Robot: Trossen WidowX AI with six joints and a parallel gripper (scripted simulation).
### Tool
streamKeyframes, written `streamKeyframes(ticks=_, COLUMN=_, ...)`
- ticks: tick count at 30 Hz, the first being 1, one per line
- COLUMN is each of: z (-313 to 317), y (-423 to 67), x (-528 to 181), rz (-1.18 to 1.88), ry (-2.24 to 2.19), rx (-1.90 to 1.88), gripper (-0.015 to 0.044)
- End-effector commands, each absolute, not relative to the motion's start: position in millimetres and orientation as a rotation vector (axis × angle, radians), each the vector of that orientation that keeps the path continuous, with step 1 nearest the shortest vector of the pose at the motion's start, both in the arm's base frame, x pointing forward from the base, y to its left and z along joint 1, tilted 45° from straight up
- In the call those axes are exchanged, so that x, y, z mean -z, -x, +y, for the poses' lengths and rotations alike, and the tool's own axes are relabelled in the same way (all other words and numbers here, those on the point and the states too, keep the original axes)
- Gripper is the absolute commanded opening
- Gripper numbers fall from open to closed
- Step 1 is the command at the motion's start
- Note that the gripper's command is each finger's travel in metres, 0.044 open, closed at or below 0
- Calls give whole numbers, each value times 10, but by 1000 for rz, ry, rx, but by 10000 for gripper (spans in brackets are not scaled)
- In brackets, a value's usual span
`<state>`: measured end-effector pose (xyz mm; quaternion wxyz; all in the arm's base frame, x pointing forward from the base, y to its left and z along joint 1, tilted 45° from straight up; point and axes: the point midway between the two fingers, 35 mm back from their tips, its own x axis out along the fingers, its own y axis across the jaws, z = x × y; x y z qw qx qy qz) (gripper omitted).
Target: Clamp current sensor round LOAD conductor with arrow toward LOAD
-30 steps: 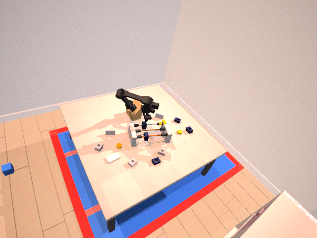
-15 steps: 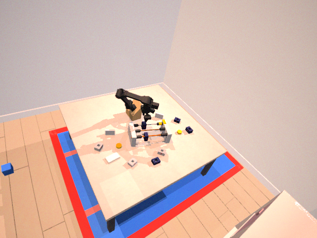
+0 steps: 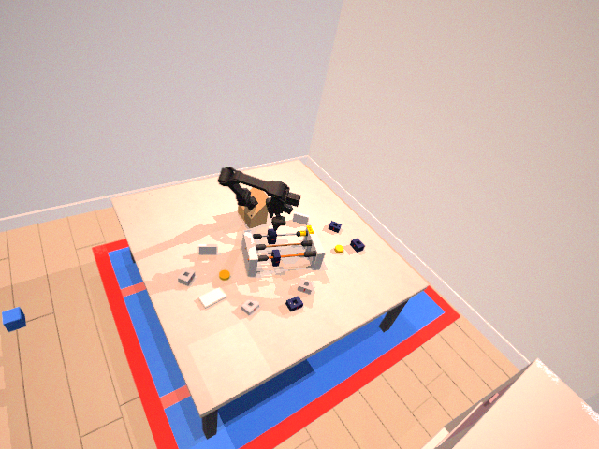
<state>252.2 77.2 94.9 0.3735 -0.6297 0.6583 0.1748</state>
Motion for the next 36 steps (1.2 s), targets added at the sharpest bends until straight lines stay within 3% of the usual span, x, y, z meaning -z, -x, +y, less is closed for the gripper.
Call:
streamKeyframes(ticks=1, z=774, y=-2514, x=-945, rz=1690, ry=1607, rx=-449, gripper=440)
streamKeyframes(ticks=36, z=774, y=-2514, x=-945, rz=1690, ry=1607, rx=-449, gripper=440)
